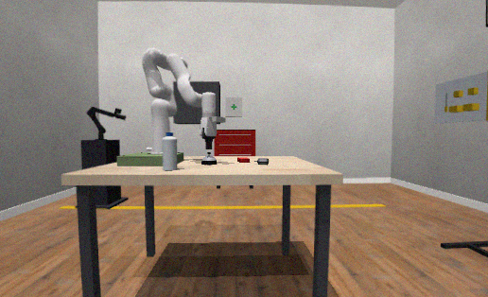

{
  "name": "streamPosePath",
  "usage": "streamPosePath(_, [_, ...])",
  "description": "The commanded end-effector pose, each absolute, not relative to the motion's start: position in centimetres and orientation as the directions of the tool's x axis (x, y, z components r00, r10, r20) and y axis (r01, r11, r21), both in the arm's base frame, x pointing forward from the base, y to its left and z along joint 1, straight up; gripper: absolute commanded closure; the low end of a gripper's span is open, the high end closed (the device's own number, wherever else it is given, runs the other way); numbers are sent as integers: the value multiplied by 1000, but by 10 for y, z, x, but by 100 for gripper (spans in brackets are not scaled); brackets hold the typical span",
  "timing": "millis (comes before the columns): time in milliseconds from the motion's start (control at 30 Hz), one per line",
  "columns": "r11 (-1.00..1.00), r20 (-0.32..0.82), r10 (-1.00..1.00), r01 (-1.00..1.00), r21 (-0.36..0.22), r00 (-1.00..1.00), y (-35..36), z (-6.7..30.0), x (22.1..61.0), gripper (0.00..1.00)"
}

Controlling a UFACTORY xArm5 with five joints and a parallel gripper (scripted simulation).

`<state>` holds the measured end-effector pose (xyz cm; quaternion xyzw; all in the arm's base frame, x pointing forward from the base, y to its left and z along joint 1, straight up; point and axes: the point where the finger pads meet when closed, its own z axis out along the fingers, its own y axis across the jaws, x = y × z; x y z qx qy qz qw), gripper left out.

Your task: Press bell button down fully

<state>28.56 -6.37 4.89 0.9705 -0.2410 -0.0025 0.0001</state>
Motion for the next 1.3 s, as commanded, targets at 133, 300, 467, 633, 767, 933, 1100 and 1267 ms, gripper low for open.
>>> streamPosePath(133, [-884,-1,-468,-468,0,884,-64,43,287,100])
streamPosePath(300, [-884,-1,-468,-468,0,884,-64,42,287,100])
streamPosePath(467, [-884,-1,-468,-468,0,884,-64,42,287,100])
streamPosePath(633, [-884,-1,-468,-468,0,884,-64,42,287,100])
streamPosePath(767, [-884,-1,-468,-468,0,884,-64,42,287,100])
streamPosePath(933, [-884,-3,-468,-468,1,884,-64,40,287,100])
streamPosePath(1100, [-884,-8,-468,-468,2,884,-64,35,287,100])
streamPosePath(1267, [-884,-11,-468,-468,3,884,-64,32,287,100])
